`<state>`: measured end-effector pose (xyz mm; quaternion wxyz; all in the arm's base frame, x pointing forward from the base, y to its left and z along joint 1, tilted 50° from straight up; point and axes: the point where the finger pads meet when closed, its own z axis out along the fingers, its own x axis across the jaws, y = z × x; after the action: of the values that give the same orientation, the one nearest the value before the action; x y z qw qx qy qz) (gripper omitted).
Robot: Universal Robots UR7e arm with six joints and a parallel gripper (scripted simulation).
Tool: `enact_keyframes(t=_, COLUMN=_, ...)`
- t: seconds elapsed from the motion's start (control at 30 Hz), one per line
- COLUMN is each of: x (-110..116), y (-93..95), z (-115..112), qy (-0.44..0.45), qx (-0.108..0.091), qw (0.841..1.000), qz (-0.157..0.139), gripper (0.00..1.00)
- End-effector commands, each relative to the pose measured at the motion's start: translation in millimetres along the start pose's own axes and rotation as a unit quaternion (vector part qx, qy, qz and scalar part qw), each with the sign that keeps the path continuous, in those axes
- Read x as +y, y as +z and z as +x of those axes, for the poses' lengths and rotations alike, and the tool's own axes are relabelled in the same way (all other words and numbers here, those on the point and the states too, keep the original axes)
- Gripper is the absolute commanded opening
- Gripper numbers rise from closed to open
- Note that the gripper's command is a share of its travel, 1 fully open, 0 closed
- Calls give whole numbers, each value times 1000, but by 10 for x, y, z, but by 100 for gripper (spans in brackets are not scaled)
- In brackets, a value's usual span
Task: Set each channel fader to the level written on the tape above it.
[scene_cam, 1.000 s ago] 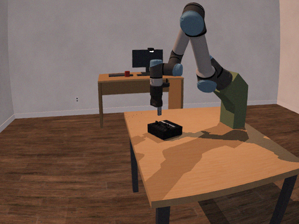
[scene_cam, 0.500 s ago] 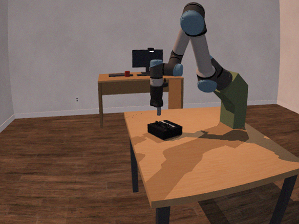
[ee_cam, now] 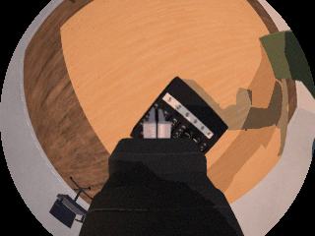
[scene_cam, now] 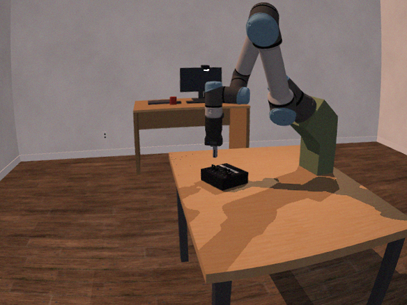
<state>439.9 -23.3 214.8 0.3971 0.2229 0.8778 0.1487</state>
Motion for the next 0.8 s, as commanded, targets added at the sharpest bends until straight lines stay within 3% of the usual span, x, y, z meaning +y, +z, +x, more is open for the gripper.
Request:
enact_keyframes(t=0.0, x=21, y=0, z=-29, qy=-91, qx=2, qw=996, qz=-3, gripper=0)
enact_keyframes(t=0.27, x=86, y=4, z=-76, qy=-262, qx=1, qw=965, qz=-4, gripper=0)
enact_keyframes(t=0.37, x=96, y=4, z=-82, qy=-284, qx=1, qw=959, qz=-4, gripper=0)
enact_keyframes(t=0.57, x=169, y=6, z=-107, qy=-414, qx=1, qw=910, qz=-4, gripper=0)
enact_keyframes(t=0.77, x=255, y=7, z=-118, qy=-537, qx=0, qw=844, qz=-4, gripper=0)
